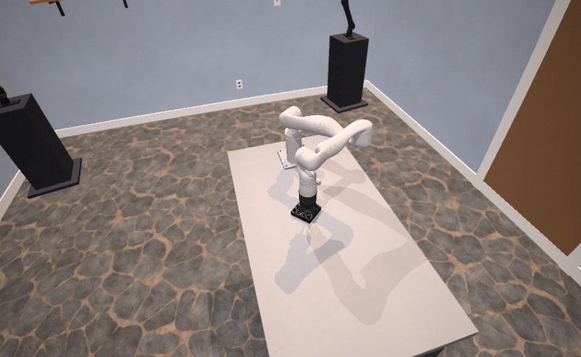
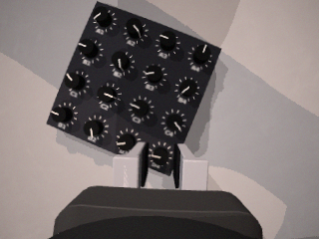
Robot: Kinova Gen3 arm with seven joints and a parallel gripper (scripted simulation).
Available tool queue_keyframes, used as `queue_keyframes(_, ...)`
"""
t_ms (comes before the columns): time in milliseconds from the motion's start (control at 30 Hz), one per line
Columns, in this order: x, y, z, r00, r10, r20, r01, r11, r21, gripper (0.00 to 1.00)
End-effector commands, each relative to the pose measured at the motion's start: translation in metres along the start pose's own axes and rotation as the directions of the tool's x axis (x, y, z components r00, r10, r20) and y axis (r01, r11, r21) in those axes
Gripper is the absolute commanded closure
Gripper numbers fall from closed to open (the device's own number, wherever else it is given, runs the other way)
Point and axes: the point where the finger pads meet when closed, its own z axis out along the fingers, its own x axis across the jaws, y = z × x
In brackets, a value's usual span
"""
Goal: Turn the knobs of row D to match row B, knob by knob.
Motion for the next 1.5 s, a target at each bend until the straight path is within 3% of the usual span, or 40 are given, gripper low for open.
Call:
queue_keyframes(0,-0.0003,-0.0001,0.001,1.0,0.0,0.001,0.0,1.0,0.0,0.54)
queue_keyframes(1467,-0.0003,-0.0001,0.0097,1.0,0.0,0.001,0.0,1.0,0.0,0.54)
